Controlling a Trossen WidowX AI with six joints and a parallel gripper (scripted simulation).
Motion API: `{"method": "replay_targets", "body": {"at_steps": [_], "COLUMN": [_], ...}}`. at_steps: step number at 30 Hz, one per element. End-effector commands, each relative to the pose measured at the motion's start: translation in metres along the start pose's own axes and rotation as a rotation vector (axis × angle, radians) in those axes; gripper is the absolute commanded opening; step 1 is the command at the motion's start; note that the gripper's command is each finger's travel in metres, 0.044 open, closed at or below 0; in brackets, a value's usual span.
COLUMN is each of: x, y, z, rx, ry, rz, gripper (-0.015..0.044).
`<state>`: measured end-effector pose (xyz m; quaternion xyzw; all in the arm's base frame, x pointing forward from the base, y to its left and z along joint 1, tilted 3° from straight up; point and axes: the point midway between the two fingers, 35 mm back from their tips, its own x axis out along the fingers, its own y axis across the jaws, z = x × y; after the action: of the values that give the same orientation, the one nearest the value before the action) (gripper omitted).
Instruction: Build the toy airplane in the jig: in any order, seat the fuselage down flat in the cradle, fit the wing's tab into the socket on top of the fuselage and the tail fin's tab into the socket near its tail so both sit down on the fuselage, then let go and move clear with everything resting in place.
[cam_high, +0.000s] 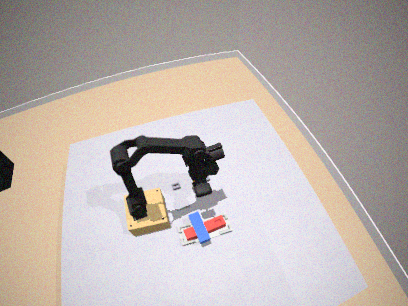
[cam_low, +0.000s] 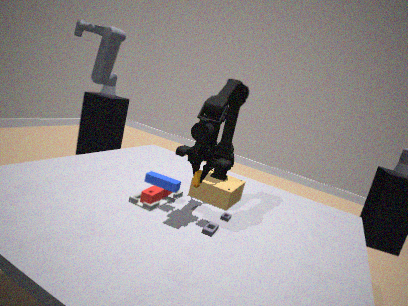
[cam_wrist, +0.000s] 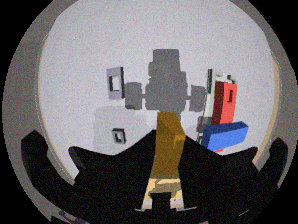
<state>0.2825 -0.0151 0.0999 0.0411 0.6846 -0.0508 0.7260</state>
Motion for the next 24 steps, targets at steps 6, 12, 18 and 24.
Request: {"method": "replay_targets", "body": {"at_steps": [6,12,18,24], "x": [0.003,0.006,0.010,0.013], "y": [-0.021,-0.037,-0.054,-0.072], "z": [0.013,0.020,0.025,0.029], "rx": [-0.016,-0.025,-0.033,-0.042], "ry": [-0.009,-0.010,-0.011,-0.013], "rz": [0.005,0.005,0.005,0.005], "gripper": [0.0000,0.0000,0.0000,0.0000]}}
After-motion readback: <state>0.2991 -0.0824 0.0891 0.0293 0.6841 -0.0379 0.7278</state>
